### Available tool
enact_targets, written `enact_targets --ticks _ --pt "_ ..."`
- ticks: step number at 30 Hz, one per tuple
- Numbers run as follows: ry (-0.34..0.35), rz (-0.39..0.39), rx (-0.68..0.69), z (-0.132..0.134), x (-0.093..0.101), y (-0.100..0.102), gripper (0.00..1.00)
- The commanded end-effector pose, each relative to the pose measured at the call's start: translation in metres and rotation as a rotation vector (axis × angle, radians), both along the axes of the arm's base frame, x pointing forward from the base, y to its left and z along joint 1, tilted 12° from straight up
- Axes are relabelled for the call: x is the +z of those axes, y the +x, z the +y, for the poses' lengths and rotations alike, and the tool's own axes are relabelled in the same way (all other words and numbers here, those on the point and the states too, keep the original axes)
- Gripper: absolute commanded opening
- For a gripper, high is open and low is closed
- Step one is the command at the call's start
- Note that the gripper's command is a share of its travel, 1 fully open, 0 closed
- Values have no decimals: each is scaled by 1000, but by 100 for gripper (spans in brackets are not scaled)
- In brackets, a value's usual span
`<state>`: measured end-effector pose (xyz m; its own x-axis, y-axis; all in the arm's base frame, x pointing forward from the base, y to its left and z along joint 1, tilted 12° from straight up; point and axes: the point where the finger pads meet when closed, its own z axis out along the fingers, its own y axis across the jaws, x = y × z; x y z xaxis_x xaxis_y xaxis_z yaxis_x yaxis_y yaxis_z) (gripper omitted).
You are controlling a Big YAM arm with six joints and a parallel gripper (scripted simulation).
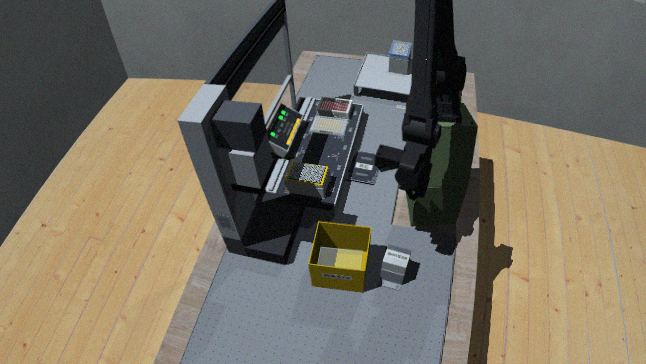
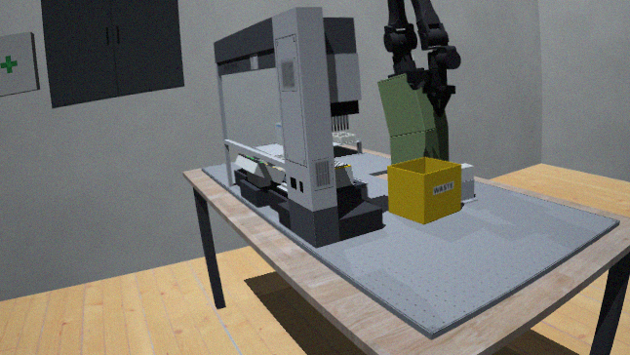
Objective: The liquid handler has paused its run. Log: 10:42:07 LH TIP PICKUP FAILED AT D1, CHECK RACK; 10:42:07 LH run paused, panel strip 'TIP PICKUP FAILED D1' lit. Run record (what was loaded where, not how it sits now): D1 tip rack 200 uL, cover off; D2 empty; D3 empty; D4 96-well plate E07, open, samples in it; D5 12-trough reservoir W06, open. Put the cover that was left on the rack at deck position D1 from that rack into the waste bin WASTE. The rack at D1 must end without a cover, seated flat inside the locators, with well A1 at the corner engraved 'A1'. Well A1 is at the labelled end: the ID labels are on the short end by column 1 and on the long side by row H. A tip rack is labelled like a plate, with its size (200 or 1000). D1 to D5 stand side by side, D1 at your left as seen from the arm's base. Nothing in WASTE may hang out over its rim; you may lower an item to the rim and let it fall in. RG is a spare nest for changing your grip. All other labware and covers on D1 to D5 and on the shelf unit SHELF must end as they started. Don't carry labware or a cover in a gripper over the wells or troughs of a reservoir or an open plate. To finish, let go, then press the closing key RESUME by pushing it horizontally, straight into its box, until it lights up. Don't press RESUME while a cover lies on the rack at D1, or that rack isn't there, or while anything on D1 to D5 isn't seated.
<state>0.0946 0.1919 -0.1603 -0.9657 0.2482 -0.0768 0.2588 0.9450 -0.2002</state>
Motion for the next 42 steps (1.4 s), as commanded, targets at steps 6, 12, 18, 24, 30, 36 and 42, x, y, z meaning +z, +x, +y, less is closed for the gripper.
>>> enact_targets --ticks 6,12,18,24,30,36,42 --pt "9 -5 4 2 -13 4 0" --pt "15 -8 2 3 -23 6 0" --pt "20 -10 0 4 -30 8 0" --pt "18 -9 -1 1 -40 8 0" --pt "16 -9 -1 -3 -50 8 0" --pt "12 -7 2 -6 -56 5 0" --pt "13 -7 4 -8 -66 6 0"
